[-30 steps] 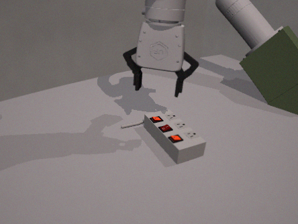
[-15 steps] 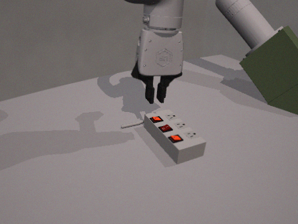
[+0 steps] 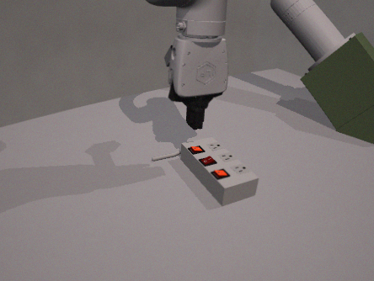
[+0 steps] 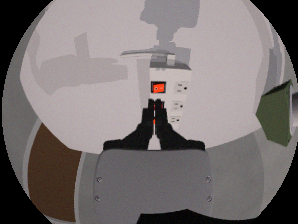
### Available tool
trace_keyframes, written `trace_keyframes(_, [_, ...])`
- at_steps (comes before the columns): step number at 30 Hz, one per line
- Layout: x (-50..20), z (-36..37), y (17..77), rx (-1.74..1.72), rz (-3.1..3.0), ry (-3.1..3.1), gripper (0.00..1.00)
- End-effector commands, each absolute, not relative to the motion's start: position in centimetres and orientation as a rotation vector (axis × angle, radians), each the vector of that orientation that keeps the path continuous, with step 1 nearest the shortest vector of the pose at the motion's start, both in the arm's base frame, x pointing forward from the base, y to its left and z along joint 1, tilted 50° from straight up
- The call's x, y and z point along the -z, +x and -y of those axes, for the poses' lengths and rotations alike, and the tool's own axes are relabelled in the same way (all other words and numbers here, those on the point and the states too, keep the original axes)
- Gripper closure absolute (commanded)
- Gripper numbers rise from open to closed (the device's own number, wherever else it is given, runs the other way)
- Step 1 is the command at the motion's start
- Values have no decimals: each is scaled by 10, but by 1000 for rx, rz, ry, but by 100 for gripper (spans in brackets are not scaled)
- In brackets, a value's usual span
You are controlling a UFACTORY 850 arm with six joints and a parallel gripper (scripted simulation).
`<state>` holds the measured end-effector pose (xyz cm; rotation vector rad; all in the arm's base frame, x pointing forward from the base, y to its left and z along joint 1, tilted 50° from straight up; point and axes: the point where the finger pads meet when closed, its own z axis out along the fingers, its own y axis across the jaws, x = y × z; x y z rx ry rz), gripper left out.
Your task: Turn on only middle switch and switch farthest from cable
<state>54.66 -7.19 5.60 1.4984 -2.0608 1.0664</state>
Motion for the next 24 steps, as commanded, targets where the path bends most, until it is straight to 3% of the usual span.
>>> trace_keyframes(1, [-56, 71, 547, -1066, 2060, 1499, 100])
trace_keyframes(24, [-54, 74, 548, -1066, 2060, 1499, 100])
